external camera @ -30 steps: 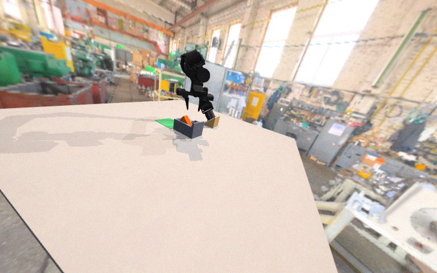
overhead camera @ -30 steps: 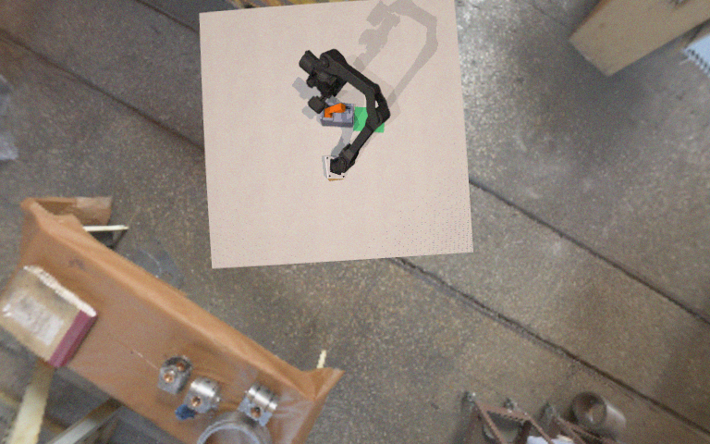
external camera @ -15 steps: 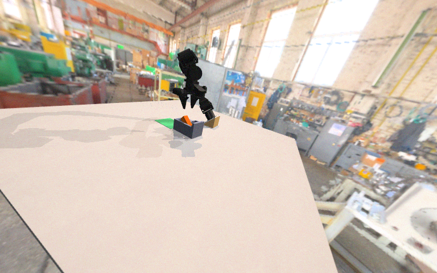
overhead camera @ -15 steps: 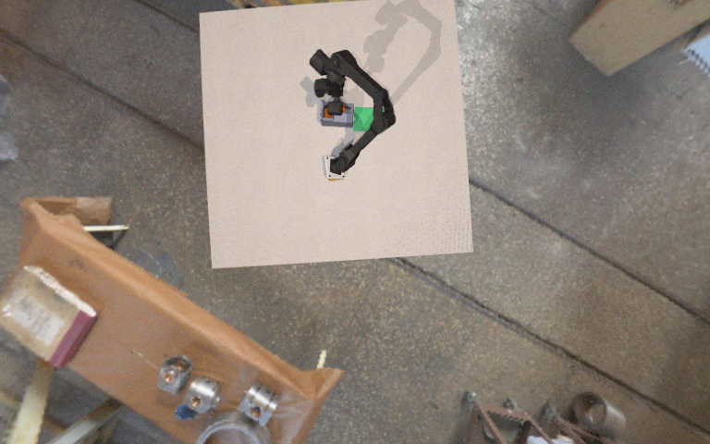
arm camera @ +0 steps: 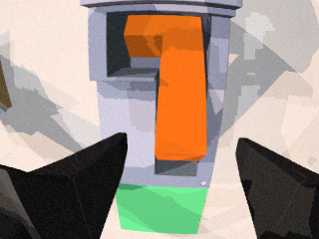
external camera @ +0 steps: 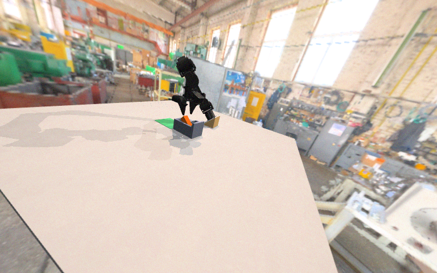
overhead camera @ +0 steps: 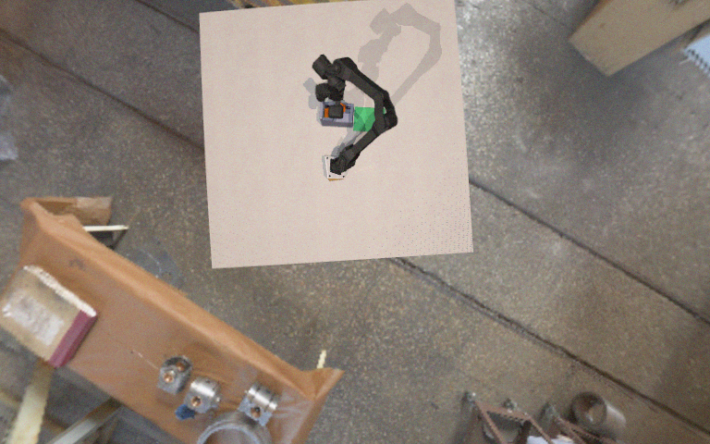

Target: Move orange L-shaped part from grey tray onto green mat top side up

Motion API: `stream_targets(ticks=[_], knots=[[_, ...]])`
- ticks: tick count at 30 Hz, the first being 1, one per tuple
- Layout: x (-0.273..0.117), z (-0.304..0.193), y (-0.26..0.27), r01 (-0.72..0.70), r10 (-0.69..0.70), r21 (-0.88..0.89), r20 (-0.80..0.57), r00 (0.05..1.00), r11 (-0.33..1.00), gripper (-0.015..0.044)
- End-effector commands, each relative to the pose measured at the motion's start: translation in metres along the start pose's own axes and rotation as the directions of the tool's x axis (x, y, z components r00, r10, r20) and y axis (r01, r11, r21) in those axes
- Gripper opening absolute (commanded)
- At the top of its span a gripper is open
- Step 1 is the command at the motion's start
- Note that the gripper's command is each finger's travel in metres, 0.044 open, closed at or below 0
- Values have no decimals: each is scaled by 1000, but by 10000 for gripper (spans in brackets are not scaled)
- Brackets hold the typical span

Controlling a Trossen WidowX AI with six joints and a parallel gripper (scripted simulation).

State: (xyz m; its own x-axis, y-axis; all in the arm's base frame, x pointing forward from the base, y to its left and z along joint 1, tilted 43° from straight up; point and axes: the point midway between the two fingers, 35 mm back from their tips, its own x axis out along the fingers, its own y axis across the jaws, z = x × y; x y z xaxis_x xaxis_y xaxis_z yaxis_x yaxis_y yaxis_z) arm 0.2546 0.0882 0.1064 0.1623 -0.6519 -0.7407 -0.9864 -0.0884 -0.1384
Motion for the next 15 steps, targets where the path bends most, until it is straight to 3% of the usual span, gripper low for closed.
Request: stream_targets(ticks=[1,15], knots=[[5,-2,0,6,-6,1,-2,1000,1000,280],[28,-2,-1,6,-6,2,-2,1000,1000,280]])
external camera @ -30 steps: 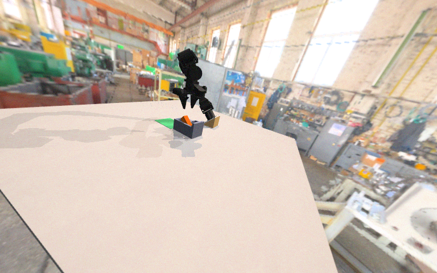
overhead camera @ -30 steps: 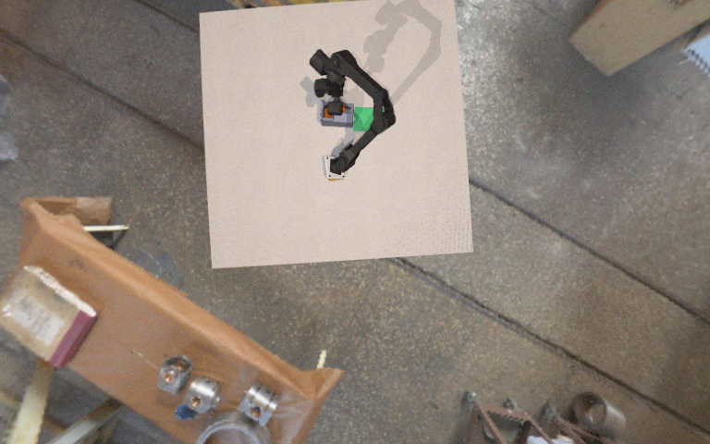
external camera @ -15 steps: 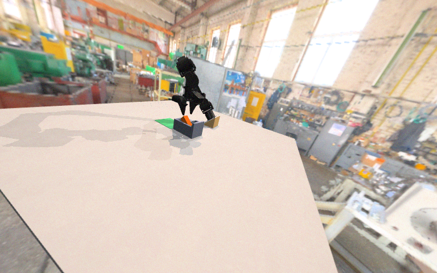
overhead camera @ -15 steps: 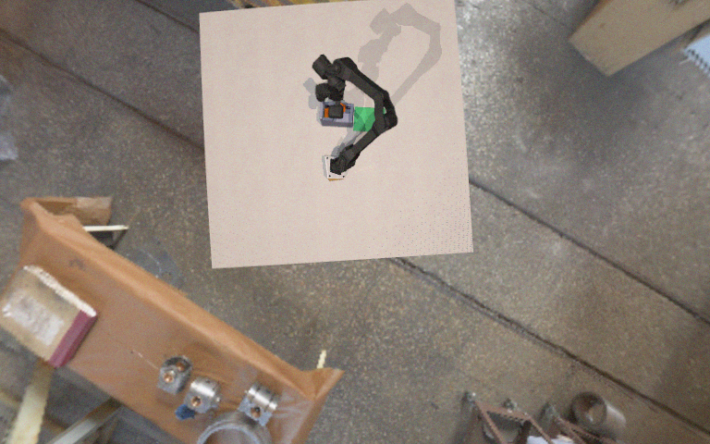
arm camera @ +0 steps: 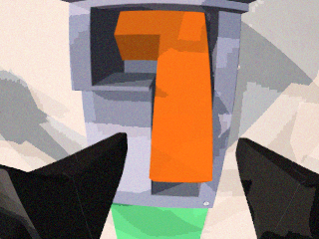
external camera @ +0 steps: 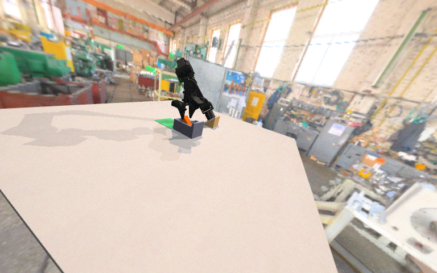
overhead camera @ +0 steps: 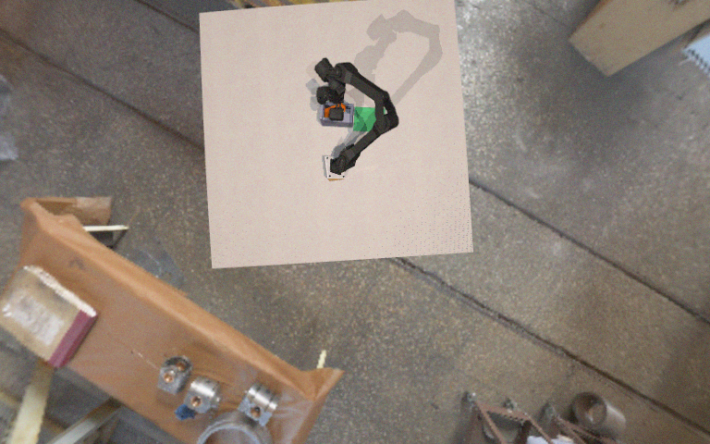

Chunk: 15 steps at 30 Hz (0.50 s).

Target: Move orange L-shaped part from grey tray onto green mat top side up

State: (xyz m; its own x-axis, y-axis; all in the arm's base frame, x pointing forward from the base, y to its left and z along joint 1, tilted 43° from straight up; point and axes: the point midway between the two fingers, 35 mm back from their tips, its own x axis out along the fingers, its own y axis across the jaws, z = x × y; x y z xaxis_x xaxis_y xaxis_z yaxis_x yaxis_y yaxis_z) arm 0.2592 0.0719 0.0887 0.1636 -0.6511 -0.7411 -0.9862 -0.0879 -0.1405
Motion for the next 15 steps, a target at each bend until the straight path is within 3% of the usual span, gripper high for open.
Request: stream_targets(ticks=[1,9,15], knots=[[6,-2,0,5,-5,0,-3,1000,1000,280],[17,-2,1,5,-5,0,-5,1000,1000,280],[14,-1,1,0,0,1,-1,1000,1000,142]])
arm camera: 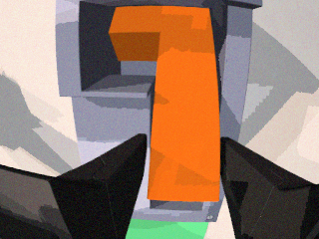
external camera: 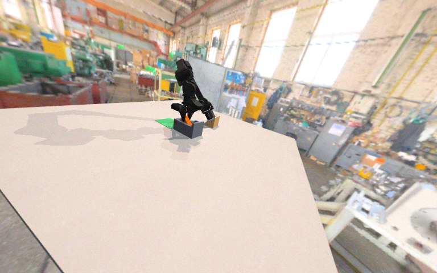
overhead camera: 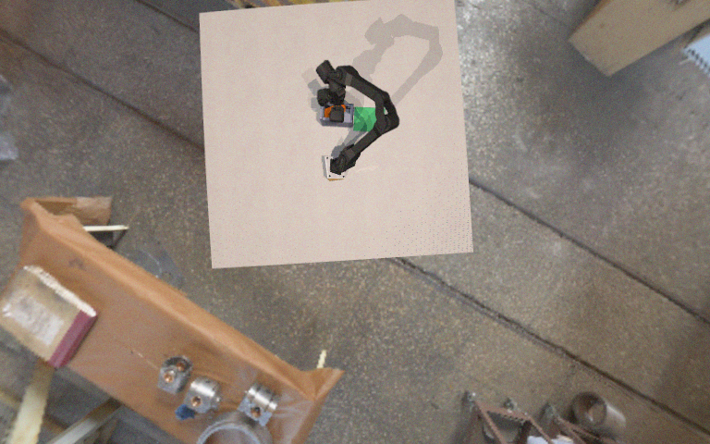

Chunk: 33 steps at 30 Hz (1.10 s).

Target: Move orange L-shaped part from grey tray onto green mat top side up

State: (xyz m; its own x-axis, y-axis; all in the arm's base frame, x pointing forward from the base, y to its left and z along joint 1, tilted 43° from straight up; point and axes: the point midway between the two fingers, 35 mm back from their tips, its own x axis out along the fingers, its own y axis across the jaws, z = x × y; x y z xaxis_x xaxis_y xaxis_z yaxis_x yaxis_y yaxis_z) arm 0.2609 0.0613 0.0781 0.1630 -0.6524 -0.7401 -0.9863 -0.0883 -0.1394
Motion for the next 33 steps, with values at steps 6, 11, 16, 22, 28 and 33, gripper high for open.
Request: stream_targets(ticks=[6,11,16,22,28,33], knots=[[-1,0,0,1,-1,2,0,1000,1000,102],[-1,0,0,1,-1,2,0,1000,1000,30],[-1,0,0,1,-1,2,0,1000,1000,0],[-6,0,0,2,-2,1,0,1000,1000,0],[-15,0,0,3,-3,1,-1,1000,1000,0],[-22,-1,0,4,-4,1,-1,1000,1000,0]])
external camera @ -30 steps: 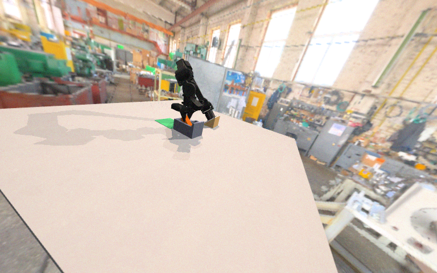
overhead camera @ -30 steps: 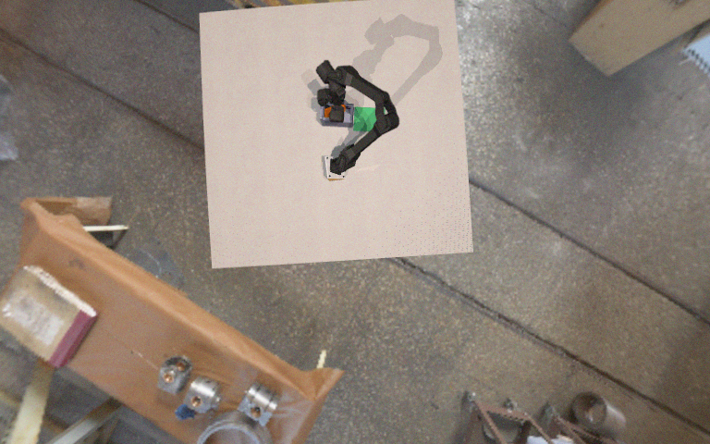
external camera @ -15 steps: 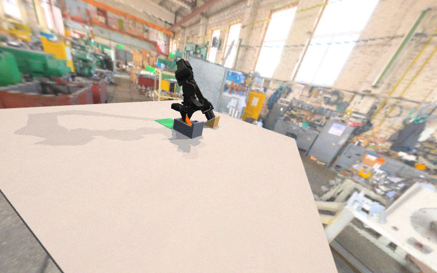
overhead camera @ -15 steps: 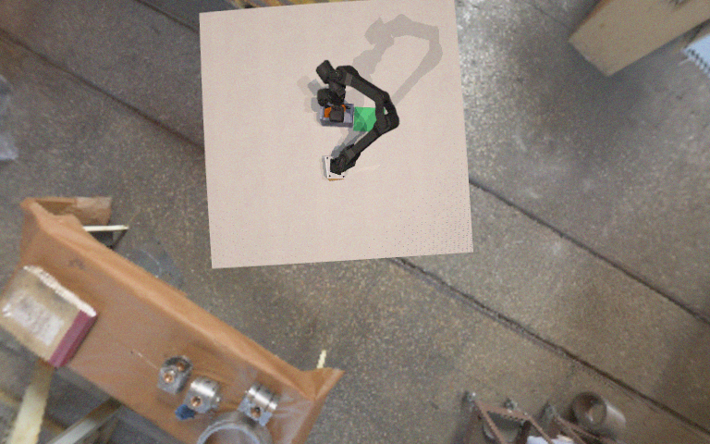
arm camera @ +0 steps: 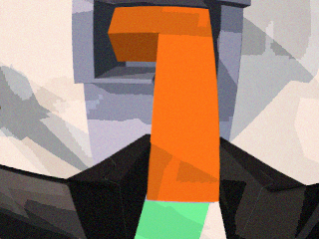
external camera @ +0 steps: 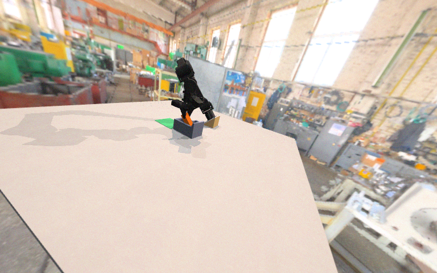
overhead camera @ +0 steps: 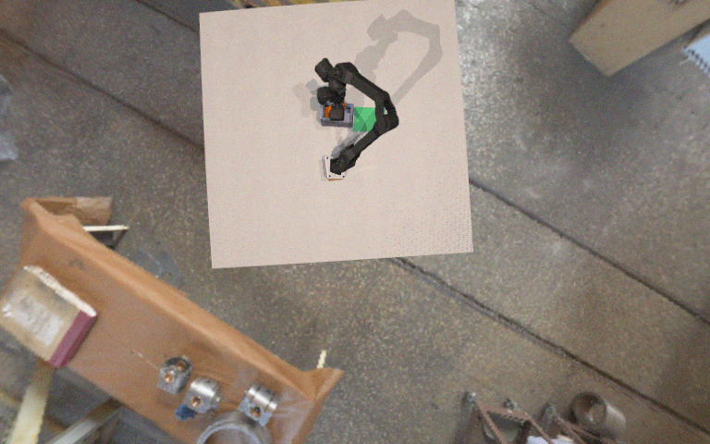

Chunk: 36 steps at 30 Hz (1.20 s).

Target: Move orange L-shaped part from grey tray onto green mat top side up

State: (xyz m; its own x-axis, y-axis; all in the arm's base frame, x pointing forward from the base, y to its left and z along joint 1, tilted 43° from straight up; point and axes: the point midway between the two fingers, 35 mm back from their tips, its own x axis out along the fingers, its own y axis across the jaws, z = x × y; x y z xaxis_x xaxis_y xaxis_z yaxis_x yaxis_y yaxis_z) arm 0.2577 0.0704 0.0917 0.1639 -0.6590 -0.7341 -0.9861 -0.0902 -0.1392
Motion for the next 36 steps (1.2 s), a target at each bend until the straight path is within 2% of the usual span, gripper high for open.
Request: stream_targets(ticks=[1,36], knots=[[-7,1,-1,3,-3,3,8,1000,1000,0],[-61,1,0,9,-9,1,14,1000,1000,0]])
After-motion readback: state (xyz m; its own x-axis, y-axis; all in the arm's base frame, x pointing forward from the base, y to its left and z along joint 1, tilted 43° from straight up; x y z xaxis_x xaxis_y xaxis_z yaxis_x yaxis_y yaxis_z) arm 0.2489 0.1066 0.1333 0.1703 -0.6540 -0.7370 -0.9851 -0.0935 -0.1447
